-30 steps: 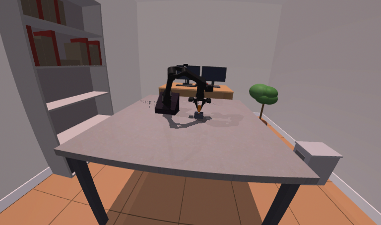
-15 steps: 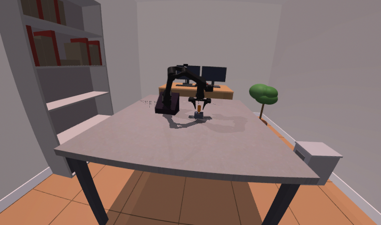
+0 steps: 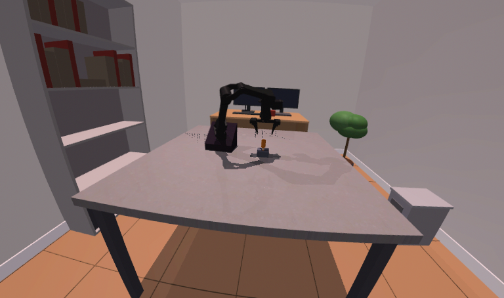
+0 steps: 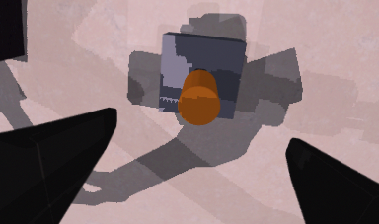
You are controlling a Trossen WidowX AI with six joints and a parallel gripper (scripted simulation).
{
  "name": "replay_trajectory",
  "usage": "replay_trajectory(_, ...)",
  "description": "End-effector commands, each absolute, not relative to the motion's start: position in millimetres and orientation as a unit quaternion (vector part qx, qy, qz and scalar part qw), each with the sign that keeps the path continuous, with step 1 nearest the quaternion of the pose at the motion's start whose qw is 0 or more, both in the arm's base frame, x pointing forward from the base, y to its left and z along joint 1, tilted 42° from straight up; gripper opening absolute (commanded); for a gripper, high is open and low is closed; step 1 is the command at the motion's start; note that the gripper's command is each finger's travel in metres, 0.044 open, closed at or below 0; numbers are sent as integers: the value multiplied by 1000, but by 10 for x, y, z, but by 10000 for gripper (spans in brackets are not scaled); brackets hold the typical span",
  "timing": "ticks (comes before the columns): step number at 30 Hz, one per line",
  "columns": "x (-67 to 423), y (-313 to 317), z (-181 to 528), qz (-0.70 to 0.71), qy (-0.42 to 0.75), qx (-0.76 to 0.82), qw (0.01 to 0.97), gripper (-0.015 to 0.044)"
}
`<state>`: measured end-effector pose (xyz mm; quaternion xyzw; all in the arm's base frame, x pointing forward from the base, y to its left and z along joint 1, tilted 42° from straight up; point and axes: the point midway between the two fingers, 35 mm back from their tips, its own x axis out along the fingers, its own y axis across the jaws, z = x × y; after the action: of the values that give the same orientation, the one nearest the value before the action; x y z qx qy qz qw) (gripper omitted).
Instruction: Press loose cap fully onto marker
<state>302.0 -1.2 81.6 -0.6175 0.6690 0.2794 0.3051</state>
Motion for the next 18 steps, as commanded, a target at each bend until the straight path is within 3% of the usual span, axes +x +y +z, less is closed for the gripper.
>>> replay_trajectory(1,3007,5,862,273,676,-610,310,414)
replay_trajectory(12,3004,-39,815,-102,722,-374,573,125)
replay_trajectory(16,3002,-55,797,-239,689,-257,634,20)
replay_trajectory(18,3001,-58,794,-262,681,-236,642,0)
